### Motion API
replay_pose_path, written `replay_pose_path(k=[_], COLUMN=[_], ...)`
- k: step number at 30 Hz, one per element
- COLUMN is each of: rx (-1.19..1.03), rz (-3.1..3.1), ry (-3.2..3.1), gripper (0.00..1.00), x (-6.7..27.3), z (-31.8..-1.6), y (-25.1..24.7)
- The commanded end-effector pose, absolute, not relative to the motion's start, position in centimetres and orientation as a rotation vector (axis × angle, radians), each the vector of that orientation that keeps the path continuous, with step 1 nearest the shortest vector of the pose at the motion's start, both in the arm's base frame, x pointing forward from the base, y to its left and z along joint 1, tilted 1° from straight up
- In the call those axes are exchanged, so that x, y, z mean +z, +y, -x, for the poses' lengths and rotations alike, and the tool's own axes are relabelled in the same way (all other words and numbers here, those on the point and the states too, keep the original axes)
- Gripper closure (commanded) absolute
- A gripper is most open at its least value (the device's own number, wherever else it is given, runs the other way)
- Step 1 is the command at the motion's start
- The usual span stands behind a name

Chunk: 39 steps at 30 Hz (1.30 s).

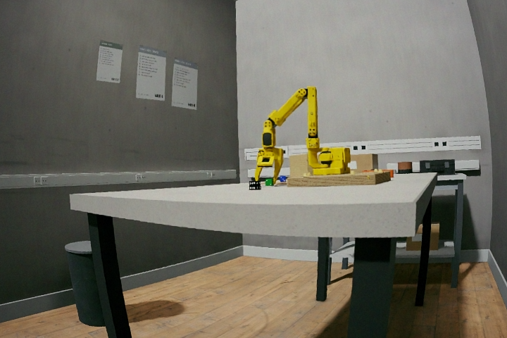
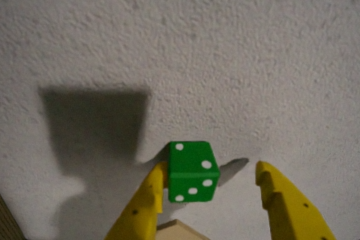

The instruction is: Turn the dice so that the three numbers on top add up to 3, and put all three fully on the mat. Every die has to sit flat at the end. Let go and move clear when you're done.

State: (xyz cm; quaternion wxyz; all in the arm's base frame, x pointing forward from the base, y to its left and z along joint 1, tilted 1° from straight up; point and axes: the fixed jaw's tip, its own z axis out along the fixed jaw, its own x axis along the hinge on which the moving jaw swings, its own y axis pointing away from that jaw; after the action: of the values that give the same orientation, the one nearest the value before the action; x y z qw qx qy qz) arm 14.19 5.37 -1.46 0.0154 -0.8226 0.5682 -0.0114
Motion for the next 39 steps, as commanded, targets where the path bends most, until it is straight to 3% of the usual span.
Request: replay_pose_path(k=[1,12,31,39], rx=[-0.015,-0.015,-0.015,-0.015], rz=[2.562,2.562,2.562,2.562], ry=[1.795,1.795,1.795,1.795], gripper=[0.71,0.71,0.71,0.71], x=[-1.8,-1.5,3.6,4.1], z=[-13.8,-13.8,-13.8,-13.7], y=[5.2,5.2,5.2,5.2])
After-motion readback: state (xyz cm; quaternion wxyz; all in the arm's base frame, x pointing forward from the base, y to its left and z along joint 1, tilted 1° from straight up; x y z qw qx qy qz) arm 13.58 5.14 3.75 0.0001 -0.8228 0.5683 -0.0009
